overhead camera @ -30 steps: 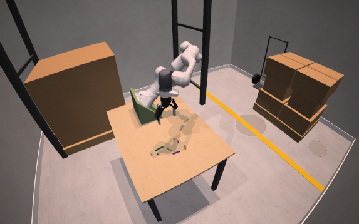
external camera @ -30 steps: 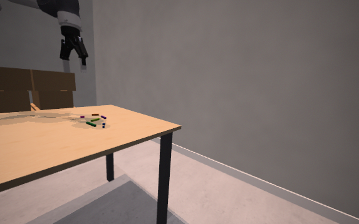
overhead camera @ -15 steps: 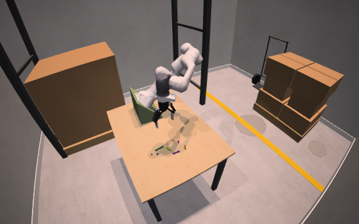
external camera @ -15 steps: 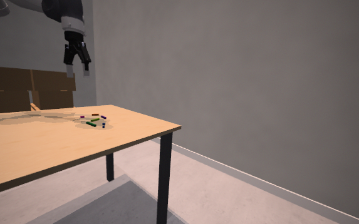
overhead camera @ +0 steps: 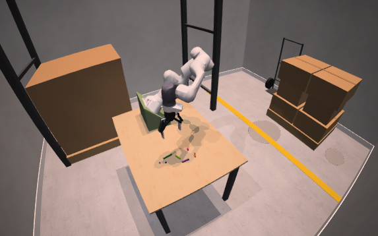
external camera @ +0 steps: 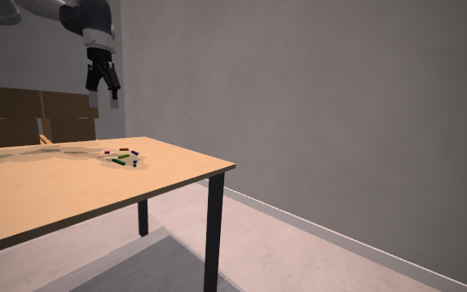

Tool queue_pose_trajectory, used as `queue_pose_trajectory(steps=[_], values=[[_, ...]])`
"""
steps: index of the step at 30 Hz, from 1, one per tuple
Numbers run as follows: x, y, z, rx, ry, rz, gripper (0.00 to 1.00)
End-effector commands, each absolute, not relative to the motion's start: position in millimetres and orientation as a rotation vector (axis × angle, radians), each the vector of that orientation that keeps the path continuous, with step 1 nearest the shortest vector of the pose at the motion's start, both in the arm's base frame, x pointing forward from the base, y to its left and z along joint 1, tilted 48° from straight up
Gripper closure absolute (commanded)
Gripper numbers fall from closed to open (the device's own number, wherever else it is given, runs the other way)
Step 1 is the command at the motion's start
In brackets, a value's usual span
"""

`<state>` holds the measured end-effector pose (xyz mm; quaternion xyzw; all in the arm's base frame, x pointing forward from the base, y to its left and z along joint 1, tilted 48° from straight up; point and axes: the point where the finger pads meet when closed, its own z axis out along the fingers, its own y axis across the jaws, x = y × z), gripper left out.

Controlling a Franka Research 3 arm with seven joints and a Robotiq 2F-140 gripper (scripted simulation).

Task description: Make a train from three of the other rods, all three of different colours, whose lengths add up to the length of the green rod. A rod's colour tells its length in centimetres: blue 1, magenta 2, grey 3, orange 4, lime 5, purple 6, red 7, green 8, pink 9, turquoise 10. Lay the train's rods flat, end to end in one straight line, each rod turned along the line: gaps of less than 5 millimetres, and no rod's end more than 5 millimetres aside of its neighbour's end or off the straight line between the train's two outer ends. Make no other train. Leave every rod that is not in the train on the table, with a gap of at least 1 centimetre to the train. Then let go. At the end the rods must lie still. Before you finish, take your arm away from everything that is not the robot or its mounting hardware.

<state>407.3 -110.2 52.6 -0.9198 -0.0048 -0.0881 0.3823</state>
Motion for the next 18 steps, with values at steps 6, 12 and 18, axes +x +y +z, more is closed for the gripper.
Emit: queue_pose_trajectory(steps=[6,12,18], values=[[415,-110,31,-2.349,-0.003,-0.235,0.00],[415,-110,31,-2.349,-0.003,-0.235,0.00],[417,-107,11,-2.345,0.019,-0.222,0.00]])
